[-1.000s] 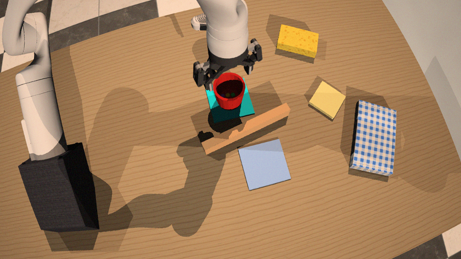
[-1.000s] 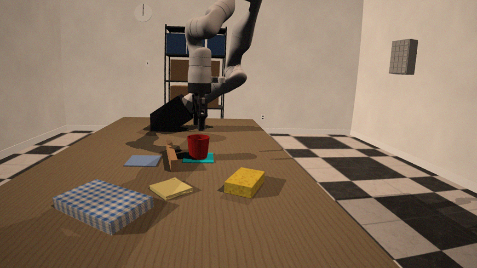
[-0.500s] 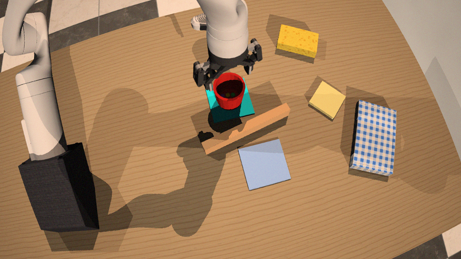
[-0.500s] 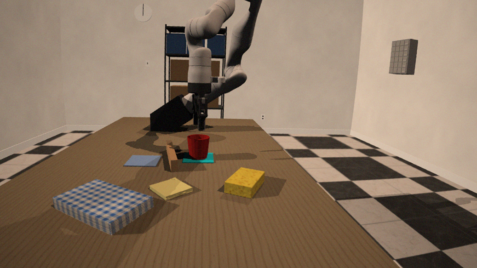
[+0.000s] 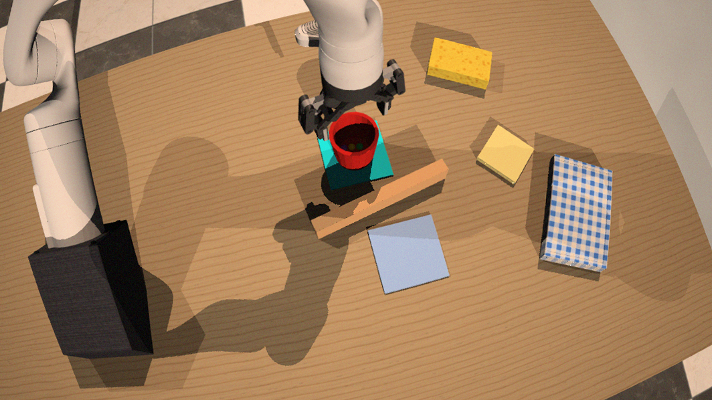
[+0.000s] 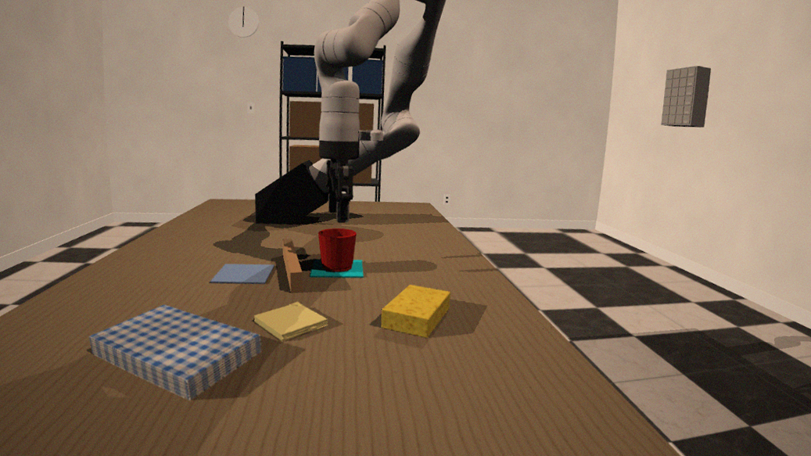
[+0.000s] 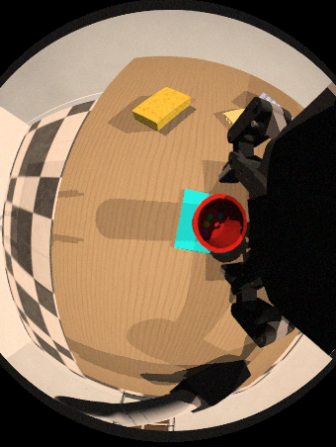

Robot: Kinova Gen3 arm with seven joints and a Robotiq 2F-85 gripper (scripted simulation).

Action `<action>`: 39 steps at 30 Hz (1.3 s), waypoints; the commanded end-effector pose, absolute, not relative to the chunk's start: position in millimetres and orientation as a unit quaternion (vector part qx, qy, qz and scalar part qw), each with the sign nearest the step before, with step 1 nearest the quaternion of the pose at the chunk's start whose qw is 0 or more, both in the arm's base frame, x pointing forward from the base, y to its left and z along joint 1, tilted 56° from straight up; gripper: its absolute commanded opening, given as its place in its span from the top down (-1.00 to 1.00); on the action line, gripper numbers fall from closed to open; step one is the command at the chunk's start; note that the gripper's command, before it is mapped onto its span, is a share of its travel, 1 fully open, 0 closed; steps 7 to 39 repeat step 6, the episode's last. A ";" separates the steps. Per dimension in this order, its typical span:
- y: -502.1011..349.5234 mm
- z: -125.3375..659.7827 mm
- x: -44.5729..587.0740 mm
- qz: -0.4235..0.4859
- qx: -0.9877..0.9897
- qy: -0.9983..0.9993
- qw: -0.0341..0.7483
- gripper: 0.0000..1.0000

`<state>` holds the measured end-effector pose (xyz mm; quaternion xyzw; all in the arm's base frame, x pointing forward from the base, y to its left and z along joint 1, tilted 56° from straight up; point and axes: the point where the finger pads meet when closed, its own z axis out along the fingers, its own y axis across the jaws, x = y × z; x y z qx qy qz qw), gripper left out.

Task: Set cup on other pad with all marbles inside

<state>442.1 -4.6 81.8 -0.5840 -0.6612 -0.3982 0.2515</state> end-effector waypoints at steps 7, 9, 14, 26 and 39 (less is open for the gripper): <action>-5.4 82.0 442.4 -0.398 -0.585 -0.661 0.251 -1.00; -5.4 82.0 442.4 -0.398 -0.585 -0.661 0.251 -1.00; -5.4 82.0 442.4 -0.398 -0.585 -0.661 0.251 -1.00; -5.4 82.0 442.4 -0.398 -0.585 -0.661 0.251 -1.00; -5.4 82.0 442.4 -0.398 -0.585 -0.661 0.251 -1.00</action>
